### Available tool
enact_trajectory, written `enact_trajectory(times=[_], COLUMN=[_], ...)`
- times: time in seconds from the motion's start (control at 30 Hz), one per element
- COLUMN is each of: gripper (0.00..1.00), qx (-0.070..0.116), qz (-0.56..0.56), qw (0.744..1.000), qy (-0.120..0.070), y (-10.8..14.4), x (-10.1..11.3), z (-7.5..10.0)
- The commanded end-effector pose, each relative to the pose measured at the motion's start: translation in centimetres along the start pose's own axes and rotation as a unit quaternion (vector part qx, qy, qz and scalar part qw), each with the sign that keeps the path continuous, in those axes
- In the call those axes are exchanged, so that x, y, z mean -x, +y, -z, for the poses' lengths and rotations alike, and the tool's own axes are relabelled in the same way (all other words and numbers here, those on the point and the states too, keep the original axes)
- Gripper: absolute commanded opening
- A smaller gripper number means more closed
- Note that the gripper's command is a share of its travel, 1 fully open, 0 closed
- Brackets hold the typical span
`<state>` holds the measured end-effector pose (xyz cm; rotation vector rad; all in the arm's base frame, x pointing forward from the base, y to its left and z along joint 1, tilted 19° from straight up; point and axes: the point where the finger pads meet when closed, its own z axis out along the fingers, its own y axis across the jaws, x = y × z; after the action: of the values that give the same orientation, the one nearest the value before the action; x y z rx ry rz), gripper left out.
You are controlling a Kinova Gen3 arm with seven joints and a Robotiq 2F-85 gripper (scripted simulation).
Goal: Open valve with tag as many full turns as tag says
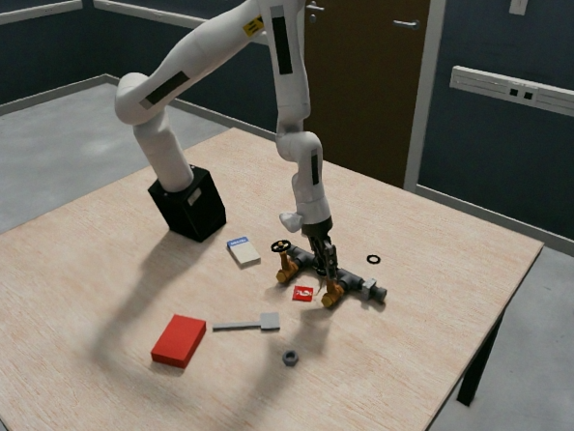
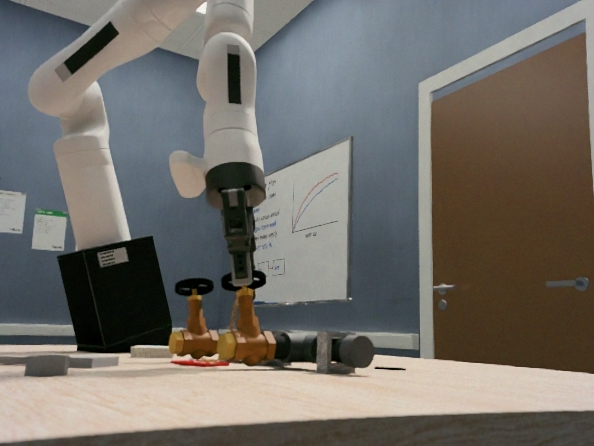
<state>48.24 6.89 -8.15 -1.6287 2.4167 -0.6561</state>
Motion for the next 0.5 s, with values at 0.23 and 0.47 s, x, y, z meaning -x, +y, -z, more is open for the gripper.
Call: enact_trajectory(times=[0.23, 0.47], gripper=[0.59, 0.59], qx=[0.001, 0.001], qz=[0.155, 0.210], qw=[0.988, 0.978], qy=[-0.003, -0.003], y=[-0.04, -0.04], x=[0.06, 0.06], z=[0.03, 0.03])
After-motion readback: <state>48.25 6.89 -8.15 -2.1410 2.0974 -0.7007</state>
